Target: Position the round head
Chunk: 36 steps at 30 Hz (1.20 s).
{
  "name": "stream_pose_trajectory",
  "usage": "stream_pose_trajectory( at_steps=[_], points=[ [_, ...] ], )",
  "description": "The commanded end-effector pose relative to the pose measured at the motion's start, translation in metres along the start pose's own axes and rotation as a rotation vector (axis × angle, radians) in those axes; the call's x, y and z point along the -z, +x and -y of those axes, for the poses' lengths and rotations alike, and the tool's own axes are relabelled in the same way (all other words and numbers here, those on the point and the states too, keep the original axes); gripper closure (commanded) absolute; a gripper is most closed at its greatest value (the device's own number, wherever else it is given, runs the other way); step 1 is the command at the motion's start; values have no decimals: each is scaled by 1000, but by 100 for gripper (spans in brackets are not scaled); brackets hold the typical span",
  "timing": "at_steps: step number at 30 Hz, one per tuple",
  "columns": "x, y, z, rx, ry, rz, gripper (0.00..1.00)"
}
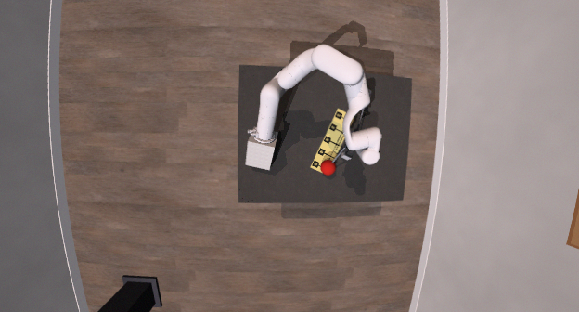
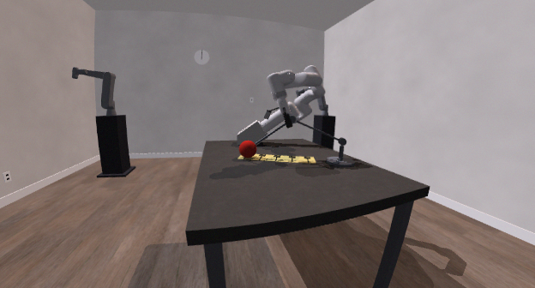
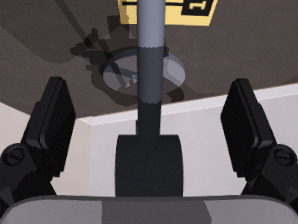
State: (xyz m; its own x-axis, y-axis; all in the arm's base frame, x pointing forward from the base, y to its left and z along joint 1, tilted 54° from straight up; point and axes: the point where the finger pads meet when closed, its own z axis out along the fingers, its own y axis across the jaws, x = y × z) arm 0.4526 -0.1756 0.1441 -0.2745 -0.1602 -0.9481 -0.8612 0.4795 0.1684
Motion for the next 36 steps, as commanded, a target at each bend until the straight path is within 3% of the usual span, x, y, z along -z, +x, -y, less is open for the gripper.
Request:
stream_pose_trajectory(
  at_steps=[1,30,36],
  points=[
    [15,0,1,1,6,-2,0],
    [128,0,0,1,8,-3,0],
    [127,0,0,1,9,-4,0]
  ],
)
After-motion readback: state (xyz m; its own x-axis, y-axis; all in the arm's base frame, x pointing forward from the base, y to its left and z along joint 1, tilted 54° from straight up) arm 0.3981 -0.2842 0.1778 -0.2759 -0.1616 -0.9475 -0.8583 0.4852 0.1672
